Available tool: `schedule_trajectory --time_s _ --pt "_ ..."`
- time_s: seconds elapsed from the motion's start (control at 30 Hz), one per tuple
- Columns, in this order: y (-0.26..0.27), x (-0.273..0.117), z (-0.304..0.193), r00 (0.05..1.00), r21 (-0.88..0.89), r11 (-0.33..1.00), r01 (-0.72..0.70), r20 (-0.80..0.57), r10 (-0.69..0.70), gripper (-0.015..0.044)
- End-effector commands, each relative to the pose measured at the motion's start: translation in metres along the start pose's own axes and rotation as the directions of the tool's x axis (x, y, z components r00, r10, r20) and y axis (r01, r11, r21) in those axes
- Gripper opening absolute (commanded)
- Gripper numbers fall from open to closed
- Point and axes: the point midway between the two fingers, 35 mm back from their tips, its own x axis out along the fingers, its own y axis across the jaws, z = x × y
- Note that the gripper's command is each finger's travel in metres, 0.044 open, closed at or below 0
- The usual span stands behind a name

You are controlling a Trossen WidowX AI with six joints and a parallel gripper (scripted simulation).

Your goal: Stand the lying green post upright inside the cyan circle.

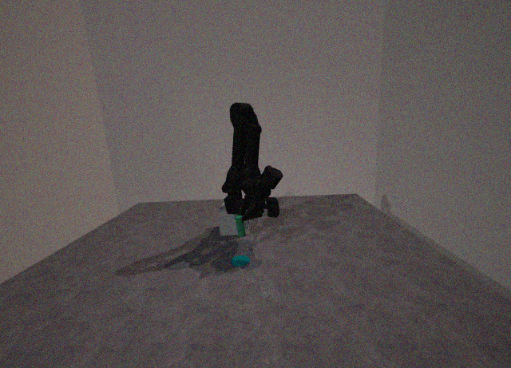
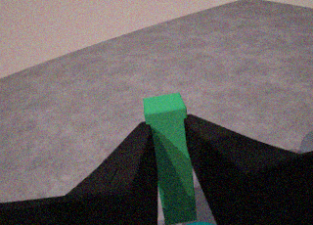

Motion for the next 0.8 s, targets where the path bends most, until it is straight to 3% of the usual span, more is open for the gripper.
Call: schedule_trajectory --time_s 0.0,0.77 --pt "0.002 0.002 -0.005 1.0 0.005 1.0 0.002 -0.002 -0.002 0.0023" --pt "0.0 0.007 -0.034 1.0 0.002 1.0 0.027 0.004 -0.027 0.0023"
